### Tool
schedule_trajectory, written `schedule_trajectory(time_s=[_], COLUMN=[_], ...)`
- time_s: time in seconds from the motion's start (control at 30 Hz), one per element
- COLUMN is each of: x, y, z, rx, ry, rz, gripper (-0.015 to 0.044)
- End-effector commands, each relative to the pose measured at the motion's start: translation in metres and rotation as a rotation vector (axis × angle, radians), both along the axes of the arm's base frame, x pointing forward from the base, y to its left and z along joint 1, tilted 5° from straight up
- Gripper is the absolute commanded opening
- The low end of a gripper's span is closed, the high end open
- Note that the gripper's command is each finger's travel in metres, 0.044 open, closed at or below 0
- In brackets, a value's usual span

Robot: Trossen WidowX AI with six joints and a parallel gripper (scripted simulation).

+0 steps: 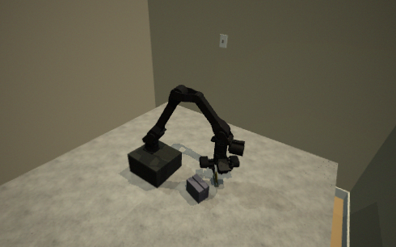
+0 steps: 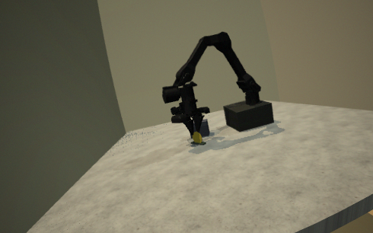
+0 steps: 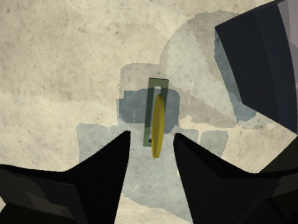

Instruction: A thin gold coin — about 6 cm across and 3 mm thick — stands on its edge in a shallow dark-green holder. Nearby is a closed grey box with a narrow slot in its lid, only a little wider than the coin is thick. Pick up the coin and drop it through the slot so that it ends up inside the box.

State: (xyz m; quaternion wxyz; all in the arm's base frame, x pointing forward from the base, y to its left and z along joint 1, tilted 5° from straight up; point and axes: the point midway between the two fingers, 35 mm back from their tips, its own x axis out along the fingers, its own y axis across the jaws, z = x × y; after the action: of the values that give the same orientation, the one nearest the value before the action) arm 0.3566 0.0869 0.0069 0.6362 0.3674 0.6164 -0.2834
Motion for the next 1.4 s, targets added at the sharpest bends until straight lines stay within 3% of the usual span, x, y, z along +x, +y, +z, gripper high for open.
schedule_trajectory(time_s=[0.0,0.7,0.87,1.03,1.37], x=[-0.003,-0.002,-0.002,-0.002,-0.002], y=[-0.001,0.002,0.002,0.002,0.001], z=[-0.011,-0.041,-0.041,-0.041,-0.034], rx=[-0.006,-0.006,-0.006,-0.006,-0.006], ry=[0.015,0.015,0.015,0.015,0.015], rz=[-0.006,-0.006,-0.006,-0.006,-0.006], gripper=[0.0161,0.0161,0.0029,0.0,0.0])
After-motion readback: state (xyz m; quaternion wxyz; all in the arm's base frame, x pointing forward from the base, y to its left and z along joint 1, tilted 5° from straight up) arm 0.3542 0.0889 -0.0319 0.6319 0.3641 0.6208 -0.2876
